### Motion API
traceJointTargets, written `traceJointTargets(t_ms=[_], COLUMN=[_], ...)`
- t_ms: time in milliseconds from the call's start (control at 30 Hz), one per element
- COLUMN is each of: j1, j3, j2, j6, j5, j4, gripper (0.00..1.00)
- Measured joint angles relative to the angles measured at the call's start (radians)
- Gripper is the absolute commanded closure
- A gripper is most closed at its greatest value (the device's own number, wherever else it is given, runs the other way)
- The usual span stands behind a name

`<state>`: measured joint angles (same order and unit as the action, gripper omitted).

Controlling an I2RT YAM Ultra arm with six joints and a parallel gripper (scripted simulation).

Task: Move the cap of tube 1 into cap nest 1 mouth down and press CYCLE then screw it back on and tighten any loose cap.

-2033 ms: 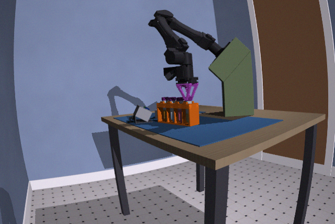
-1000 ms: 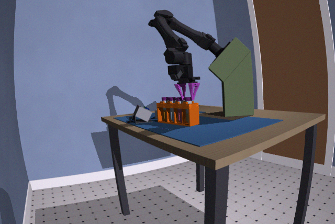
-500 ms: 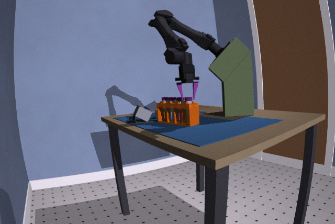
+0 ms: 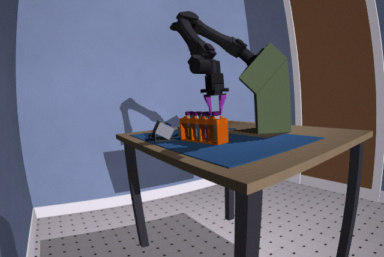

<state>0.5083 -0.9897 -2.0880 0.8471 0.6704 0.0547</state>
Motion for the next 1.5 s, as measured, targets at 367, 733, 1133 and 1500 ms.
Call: traceJointTargets(t_ms=[367, 733, 1133, 1500], j1=[0.0, -0.001, -0.002, -0.002], j3=[0.0, 0.0, 0.0, 0.0], j2=[0.0, 0.0, -0.001, -0.002], j6=[-0.178, -0.636, -1.184, -1.607], j5=[0.0, 0.0, 0.002, 0.002], j4=[0.0, -0.002, -0.003, -0.003], gripper=[1.0, 1.0, 1.0, 1.0])
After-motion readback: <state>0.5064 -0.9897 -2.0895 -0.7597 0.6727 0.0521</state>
